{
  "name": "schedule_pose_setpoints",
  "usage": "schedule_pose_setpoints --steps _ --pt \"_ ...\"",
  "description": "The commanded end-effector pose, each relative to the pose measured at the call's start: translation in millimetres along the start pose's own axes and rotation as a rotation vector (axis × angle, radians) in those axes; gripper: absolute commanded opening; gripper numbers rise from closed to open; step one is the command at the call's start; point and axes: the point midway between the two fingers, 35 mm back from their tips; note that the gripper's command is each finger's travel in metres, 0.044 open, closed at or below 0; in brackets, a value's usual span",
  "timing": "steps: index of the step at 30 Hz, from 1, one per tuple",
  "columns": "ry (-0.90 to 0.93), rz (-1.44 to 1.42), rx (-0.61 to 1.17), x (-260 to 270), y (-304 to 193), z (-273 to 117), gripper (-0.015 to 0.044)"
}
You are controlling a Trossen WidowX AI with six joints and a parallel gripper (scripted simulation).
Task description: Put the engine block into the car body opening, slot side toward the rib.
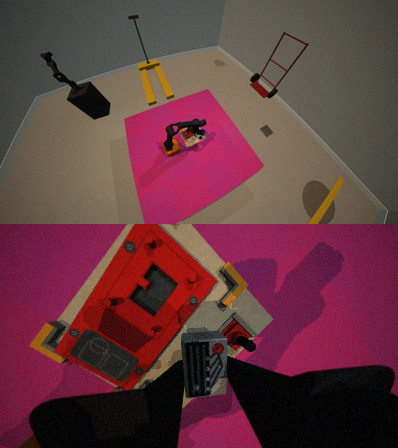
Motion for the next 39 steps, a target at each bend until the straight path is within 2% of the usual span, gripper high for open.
schedule_pose_setpoints --steps 1,27,33,39 --pt "-0.003 0.098 -0.006 7.9 9.5 3.0 0.0000" --pt "0.005 0.733 -0.007 65.8 53.4 31.3 0.0000" --pt "0.005 0.775 -0.007 65.4 53.6 31.0 0.0158" --pt "0.005 0.777 -0.007 65.4 53.4 31.3 0.0159"
Point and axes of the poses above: the point midway between the two fingers, 35 mm back from their tips, its own z axis out along the fingers, its own x axis across the jaws, y = z × x, and after that the axes turned 13 degrees about z, right-handed
